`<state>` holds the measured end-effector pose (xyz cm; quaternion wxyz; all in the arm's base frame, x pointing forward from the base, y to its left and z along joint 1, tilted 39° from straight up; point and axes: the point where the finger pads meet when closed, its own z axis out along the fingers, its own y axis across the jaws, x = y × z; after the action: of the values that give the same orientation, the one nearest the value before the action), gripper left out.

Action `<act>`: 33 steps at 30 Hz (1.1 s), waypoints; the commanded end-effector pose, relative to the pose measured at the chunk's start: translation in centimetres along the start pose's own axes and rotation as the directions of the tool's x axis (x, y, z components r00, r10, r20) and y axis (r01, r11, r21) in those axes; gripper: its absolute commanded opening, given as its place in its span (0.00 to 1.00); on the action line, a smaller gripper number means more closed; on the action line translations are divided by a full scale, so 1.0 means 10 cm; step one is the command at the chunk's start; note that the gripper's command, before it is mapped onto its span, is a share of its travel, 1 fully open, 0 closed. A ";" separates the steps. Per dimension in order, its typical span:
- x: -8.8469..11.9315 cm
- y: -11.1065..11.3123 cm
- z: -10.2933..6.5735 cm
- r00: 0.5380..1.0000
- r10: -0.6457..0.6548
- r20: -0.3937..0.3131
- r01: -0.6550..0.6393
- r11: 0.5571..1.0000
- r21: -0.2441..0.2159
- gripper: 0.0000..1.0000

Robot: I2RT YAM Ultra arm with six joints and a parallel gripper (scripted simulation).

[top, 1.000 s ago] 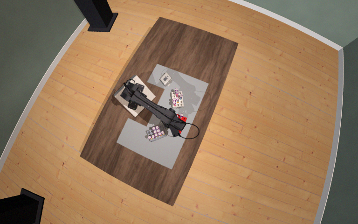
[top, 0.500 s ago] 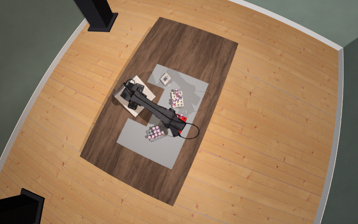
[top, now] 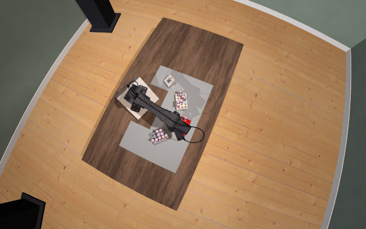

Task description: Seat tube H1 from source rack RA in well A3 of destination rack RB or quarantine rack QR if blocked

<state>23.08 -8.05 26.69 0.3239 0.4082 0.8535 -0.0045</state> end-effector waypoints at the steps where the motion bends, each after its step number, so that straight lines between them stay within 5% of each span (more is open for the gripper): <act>1: -0.12 0.04 -0.07 1.000 0.003 0.024 -0.002 1.000 -0.015 0.00; 33: -0.14 0.04 -0.15 0.999 0.005 0.049 -0.003 1.000 -0.029 0.00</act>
<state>23.27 -8.20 26.87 0.3242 0.4088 0.8531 -0.0047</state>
